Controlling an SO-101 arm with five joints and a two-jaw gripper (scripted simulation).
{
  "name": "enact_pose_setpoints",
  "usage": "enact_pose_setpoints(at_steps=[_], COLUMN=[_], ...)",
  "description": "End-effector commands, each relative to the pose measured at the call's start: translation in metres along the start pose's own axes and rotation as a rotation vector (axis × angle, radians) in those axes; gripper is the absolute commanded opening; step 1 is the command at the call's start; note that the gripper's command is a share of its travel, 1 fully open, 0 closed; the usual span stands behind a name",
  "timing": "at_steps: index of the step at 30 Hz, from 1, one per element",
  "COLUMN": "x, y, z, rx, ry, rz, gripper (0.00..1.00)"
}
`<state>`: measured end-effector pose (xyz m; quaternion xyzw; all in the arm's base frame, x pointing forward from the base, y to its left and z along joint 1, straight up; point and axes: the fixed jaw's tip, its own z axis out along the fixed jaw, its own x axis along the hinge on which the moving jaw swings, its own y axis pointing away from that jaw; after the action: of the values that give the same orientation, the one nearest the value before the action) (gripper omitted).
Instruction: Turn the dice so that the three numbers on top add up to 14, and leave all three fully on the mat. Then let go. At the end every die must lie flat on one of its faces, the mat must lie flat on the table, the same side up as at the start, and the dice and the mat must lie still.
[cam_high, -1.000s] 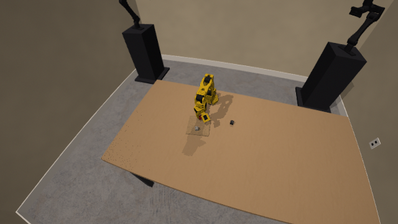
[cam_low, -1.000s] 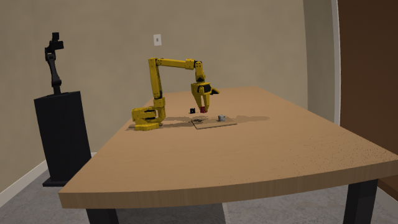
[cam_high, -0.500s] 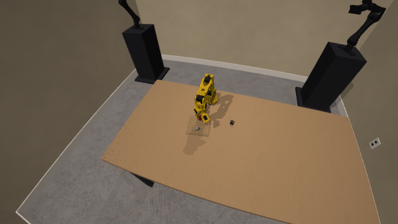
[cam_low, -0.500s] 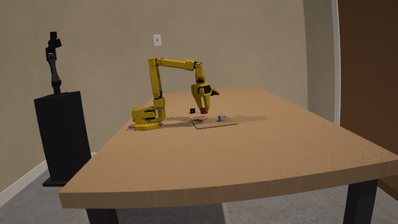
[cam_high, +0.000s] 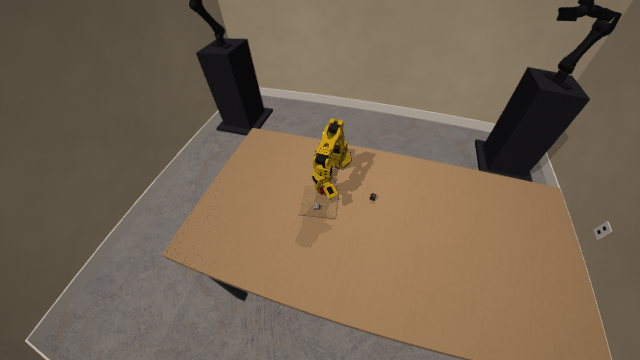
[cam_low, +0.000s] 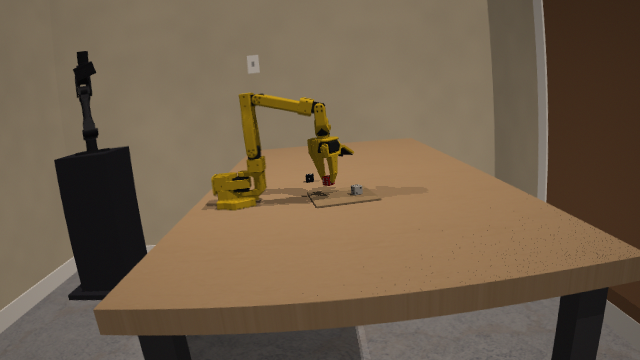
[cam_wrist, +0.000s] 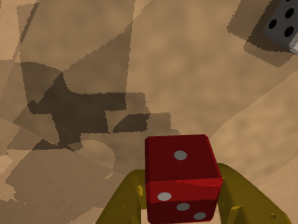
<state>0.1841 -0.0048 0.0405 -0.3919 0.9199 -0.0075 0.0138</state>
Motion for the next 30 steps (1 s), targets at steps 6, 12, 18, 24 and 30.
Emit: enact_pose_setpoints(at_steps=[6,12,18,24,30], x=[-0.003,-0.003,-0.003,-0.003,-0.003], y=[0.000,0.000,0.000,-0.001,-0.001], z=[0.001,0.004,0.005,0.008,0.011], rx=[0.012,0.012,0.012,0.012,0.012], ry=[-0.013,-0.013,-0.013,-0.013,-0.013], rz=[-0.003,-0.003,-0.003,-0.003,-0.003], gripper=[0.00,0.00,0.00,0.00,0.00])
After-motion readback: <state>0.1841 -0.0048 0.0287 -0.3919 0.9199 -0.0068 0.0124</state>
